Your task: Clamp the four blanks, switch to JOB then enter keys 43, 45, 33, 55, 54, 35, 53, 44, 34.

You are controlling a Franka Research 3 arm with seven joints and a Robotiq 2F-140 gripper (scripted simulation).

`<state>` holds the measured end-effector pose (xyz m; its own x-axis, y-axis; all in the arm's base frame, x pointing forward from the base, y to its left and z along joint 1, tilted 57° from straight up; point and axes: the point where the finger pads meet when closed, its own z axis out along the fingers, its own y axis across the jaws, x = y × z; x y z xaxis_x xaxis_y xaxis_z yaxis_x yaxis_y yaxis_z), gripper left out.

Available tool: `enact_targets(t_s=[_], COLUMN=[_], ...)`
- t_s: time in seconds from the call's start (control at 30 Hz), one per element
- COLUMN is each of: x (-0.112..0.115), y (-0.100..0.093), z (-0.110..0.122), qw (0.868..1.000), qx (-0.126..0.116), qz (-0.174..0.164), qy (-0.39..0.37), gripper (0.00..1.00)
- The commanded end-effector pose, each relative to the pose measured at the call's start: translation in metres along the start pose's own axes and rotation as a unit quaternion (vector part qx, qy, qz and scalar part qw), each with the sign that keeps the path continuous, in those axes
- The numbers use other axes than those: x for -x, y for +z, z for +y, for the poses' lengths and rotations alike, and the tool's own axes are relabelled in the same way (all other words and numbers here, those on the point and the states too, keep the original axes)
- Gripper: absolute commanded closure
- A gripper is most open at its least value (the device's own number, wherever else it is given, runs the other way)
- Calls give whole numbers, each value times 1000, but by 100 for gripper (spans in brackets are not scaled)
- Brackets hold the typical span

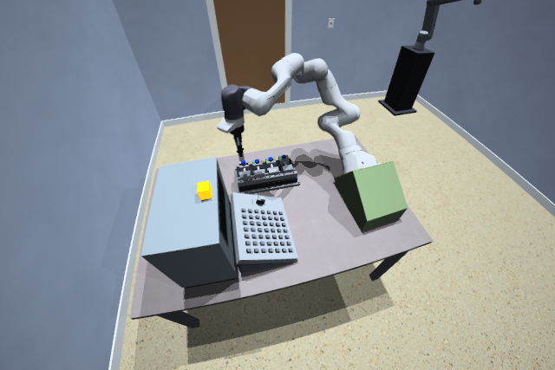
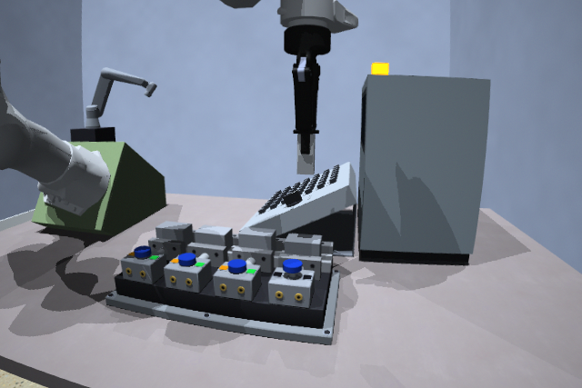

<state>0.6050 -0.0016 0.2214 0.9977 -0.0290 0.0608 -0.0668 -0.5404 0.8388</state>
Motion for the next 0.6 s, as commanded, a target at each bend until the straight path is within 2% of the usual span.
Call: enact_targets(t_s=[0.0, 0.17, 0.2, 0.33, 0.4, 0.57], x=[0, 0, 0, 0, 1, 1], y=[-1, -2, -2, -2, -1, -1], z=[-1, 0, 7, 81, 101, 102], qw=[1000, 1000, 1000, 1000, 1000, 1000], qx=[-2, -2, -1, -1, -2, -2], qz=[0, 0, 0, 0, 0, 0], qy=[-2, -2, -2, -3, -3, -3], gripper=[100, 100, 100, 100, 100, 100])
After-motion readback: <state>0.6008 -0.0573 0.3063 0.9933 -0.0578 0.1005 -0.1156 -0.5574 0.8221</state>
